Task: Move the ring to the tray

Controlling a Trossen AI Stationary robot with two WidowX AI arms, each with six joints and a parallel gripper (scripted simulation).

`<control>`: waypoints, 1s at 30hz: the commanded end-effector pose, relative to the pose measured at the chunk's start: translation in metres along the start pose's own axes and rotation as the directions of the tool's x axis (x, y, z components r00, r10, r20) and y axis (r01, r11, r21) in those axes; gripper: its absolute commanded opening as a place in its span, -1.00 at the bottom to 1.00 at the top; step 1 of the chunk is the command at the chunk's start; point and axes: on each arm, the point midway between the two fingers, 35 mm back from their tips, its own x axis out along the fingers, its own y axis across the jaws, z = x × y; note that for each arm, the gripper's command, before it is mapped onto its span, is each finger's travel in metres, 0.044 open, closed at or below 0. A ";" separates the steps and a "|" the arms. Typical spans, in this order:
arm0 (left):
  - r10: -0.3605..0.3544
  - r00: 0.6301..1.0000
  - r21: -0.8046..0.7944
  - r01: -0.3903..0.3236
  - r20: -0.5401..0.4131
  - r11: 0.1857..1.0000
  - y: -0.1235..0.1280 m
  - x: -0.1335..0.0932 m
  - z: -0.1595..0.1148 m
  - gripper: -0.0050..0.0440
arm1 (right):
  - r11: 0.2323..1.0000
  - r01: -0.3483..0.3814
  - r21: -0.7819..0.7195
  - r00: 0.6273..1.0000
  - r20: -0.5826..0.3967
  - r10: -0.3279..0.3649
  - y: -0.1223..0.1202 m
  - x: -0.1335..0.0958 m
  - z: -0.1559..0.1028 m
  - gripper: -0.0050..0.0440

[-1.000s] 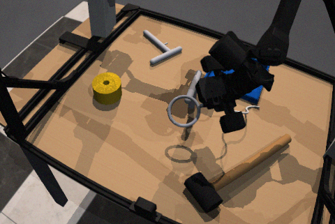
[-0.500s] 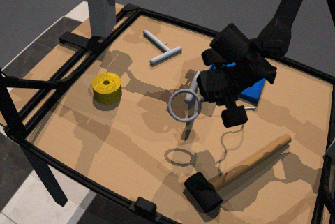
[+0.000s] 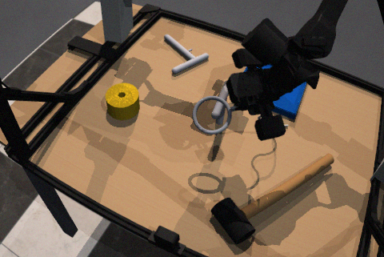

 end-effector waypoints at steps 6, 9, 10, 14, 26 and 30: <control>-0.003 1.000 -0.003 0.003 -0.001 1.000 0.000 0.000 0.000 0.84 | 1.000 0.002 0.008 1.000 0.000 -0.002 0.004 -0.007 -0.005 -0.80; -0.003 1.000 -0.003 0.003 -0.001 1.000 0.000 0.000 0.000 0.84 | 1.000 0.001 0.008 1.000 0.000 -0.001 0.007 -0.009 -0.008 -0.80; -0.003 1.000 -0.003 0.003 -0.001 1.000 0.000 0.000 0.000 0.84 | 1.000 0.001 0.008 1.000 -0.001 -0.001 0.008 -0.010 -0.009 -0.80; -0.003 1.000 -0.003 0.003 -0.001 1.000 0.000 0.000 0.000 0.84 | 1.000 0.001 0.009 1.000 -0.001 -0.001 0.011 -0.013 -0.012 -0.80; -0.003 1.000 -0.003 0.003 -0.001 1.000 0.000 0.000 0.000 0.84 | 1.000 -0.001 0.009 1.000 -0.002 0.001 0.022 -0.022 -0.023 -0.80; -0.003 1.000 -0.003 0.003 -0.001 1.000 0.000 0.000 0.000 0.84 | 1.000 -0.001 0.009 1.000 -0.002 0.001 0.026 -0.026 -0.027 -0.80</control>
